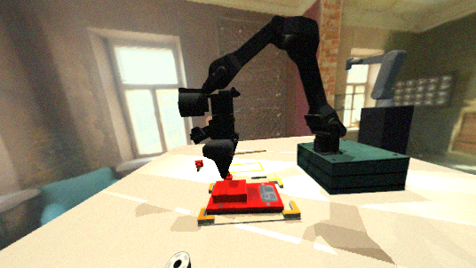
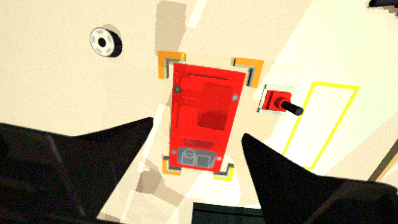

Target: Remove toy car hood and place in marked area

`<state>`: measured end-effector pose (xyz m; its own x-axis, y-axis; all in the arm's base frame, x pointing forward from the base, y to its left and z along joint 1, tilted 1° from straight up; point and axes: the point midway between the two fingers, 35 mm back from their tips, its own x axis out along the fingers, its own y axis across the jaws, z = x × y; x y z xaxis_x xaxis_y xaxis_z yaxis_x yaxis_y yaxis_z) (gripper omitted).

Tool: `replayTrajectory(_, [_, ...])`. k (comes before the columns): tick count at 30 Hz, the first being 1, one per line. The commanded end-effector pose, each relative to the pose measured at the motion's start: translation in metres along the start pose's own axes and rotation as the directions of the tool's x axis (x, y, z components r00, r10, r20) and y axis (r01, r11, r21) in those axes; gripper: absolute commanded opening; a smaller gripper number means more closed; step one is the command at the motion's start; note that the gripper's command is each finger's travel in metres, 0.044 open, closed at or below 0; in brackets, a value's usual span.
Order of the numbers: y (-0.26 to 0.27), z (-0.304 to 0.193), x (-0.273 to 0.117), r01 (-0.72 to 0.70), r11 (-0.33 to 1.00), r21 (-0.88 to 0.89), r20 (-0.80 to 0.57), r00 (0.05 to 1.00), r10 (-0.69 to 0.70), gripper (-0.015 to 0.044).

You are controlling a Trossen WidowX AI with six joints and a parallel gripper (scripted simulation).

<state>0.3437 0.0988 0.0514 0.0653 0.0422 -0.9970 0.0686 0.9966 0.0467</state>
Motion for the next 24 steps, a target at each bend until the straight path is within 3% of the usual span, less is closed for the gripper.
replayTrajectory(1, [-0.003,0.000,-0.001,0.030,0.999,-0.042,-0.017,0.999,-0.030,0.0440])
replayTrajectory(24, [-0.004,0.000,0.012,0.030,0.999,-0.042,-0.017,0.999,-0.030,0.0440])
